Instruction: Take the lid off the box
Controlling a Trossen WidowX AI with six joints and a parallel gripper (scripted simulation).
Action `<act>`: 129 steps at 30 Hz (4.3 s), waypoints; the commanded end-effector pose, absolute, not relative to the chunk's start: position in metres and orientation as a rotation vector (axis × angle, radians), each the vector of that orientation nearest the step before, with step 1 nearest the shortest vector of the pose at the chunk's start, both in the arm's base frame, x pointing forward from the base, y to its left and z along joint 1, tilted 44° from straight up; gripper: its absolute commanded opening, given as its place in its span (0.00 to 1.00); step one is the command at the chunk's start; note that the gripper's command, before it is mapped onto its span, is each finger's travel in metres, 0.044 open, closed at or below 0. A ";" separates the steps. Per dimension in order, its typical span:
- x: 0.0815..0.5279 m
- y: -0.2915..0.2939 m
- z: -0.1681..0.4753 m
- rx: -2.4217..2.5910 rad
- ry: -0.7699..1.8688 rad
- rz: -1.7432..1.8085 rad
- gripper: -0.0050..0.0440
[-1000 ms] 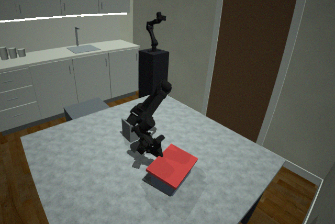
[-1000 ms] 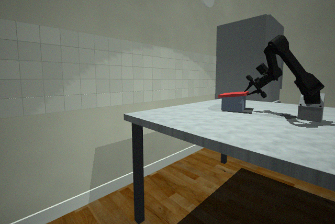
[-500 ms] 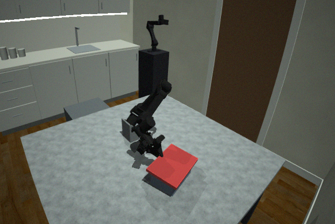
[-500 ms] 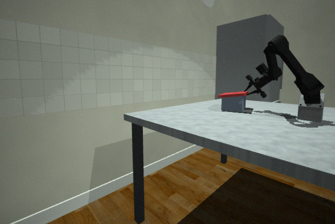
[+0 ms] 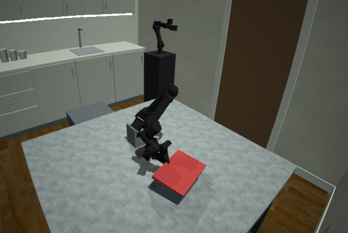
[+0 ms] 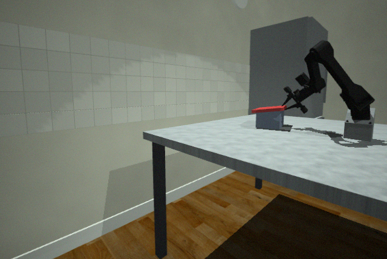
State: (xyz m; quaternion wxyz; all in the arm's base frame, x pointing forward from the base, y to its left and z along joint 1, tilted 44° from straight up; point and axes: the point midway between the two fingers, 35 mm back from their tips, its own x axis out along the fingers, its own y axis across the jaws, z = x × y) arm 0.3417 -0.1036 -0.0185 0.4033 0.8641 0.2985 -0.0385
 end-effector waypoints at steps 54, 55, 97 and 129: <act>0.348 -0.127 0.008 2.181 0.765 -0.109 0.00; 0.349 -0.128 0.009 2.181 0.765 -0.109 0.00; 0.353 -0.164 0.049 2.181 0.765 -0.109 0.00; 0.349 -0.189 0.075 2.181 0.765 -0.109 0.00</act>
